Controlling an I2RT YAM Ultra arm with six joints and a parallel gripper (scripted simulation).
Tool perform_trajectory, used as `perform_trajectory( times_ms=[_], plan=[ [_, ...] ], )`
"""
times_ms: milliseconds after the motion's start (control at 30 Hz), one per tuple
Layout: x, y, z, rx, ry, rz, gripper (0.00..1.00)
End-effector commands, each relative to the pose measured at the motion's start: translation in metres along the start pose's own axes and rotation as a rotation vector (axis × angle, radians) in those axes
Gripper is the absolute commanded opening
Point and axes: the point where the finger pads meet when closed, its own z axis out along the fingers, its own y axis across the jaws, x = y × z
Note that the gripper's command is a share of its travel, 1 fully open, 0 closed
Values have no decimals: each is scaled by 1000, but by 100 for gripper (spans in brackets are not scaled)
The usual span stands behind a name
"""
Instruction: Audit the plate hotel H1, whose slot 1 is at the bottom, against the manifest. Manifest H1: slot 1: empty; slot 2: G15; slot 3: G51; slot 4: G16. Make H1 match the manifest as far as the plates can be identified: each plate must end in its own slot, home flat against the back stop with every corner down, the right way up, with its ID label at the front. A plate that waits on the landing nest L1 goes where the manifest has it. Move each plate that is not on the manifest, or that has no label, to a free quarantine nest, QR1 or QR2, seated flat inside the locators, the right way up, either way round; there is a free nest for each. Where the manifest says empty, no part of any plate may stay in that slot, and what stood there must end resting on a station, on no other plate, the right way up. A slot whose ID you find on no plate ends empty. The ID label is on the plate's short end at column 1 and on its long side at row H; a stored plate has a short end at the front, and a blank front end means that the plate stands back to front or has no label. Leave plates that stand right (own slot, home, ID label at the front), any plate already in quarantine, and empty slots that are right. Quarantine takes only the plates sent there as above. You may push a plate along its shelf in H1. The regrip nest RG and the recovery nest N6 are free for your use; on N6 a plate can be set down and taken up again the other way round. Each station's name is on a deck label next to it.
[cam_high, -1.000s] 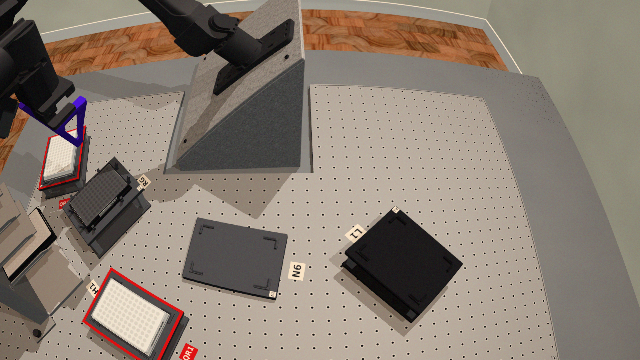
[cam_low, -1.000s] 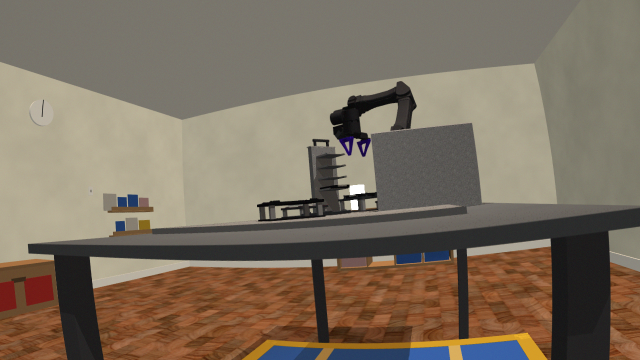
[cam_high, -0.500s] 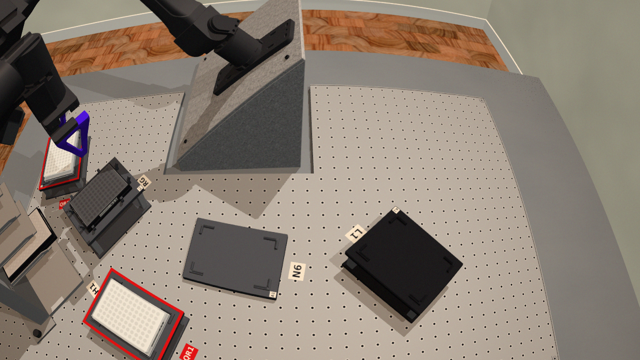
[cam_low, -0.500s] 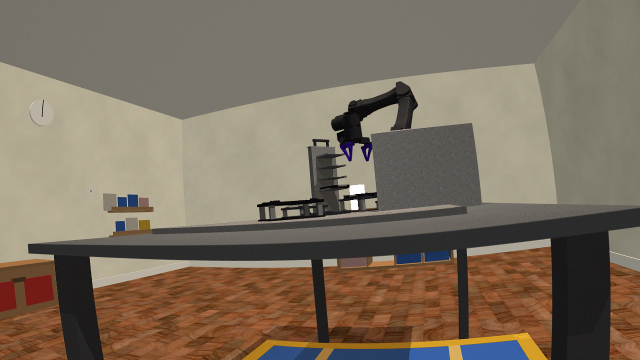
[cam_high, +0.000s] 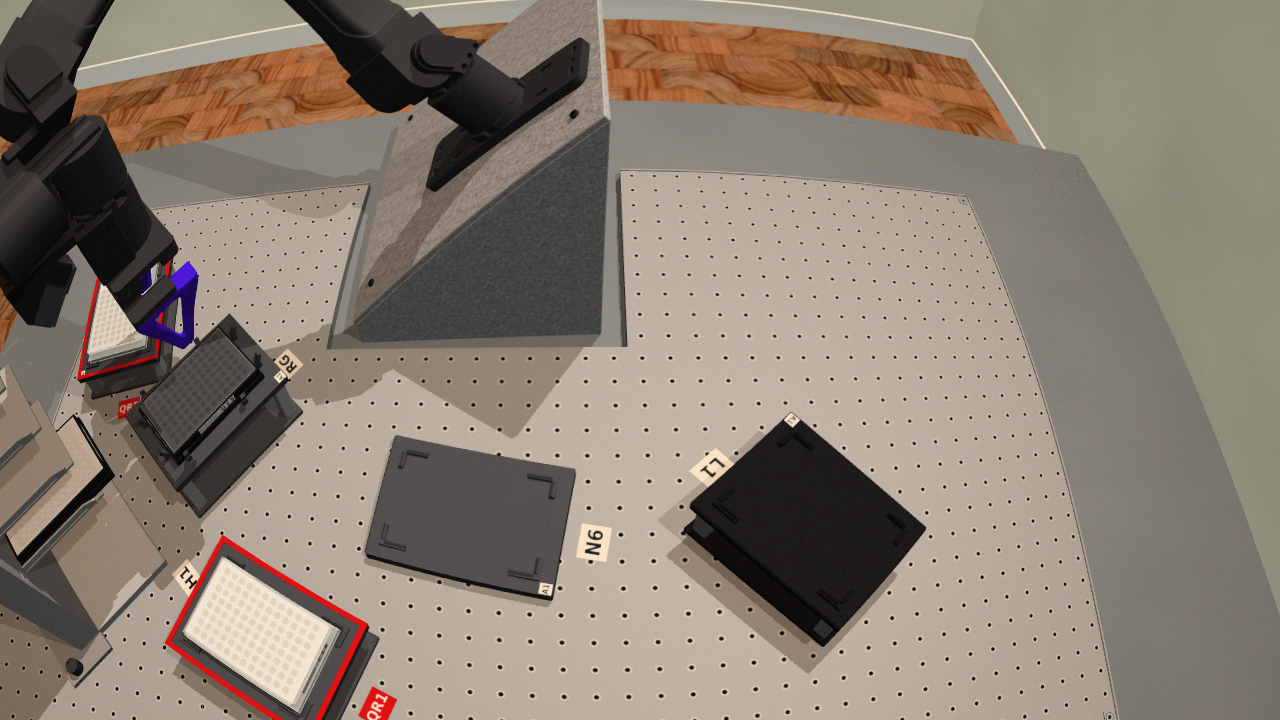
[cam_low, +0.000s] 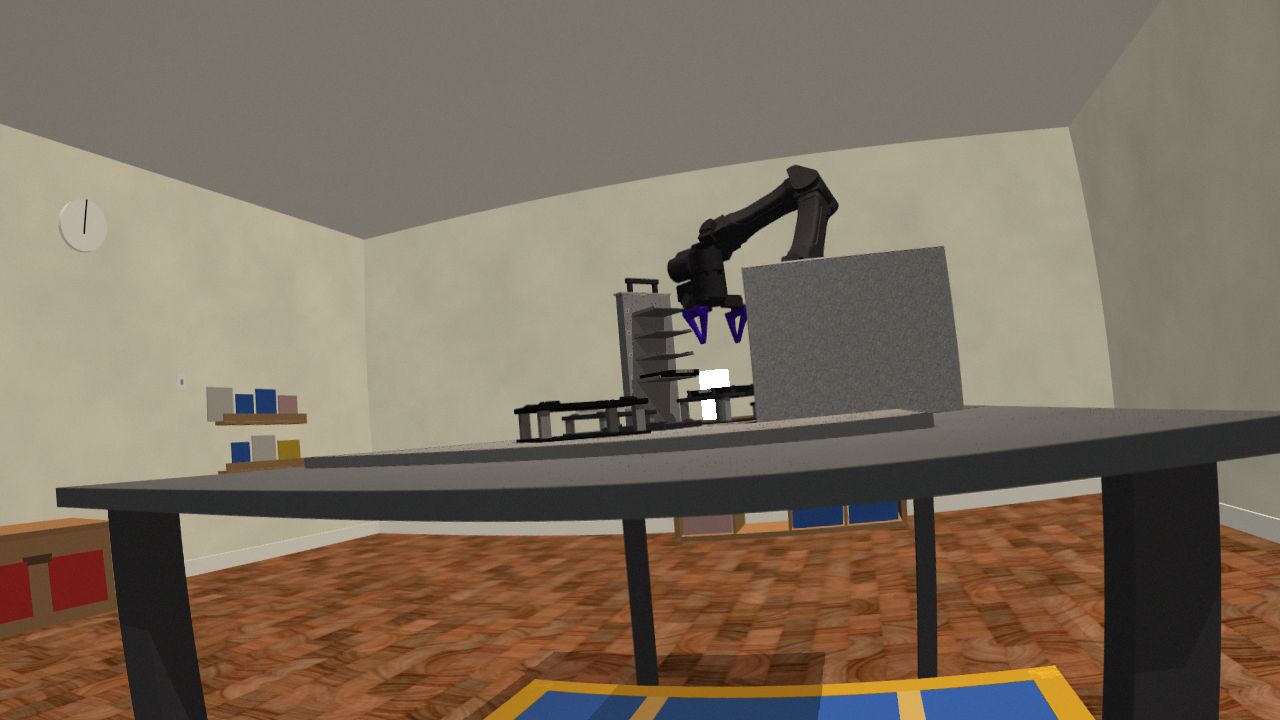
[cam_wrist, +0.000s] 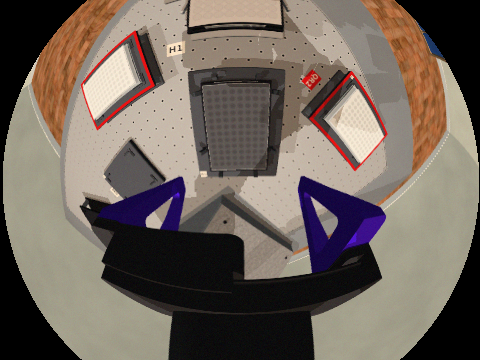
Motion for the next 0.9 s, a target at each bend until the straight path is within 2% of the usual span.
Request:
perform_trajectory(
  times_ms=[0,33,367,867],
  plan=[
    [-11,3,1,-17,-45,-1,100],
    [-11,3,1,-17,-45,-1,100],
    [-13,4,34,-16,-46,-1,100],
    [-13,4,35,-16,-46,-1,100]
  ],
)
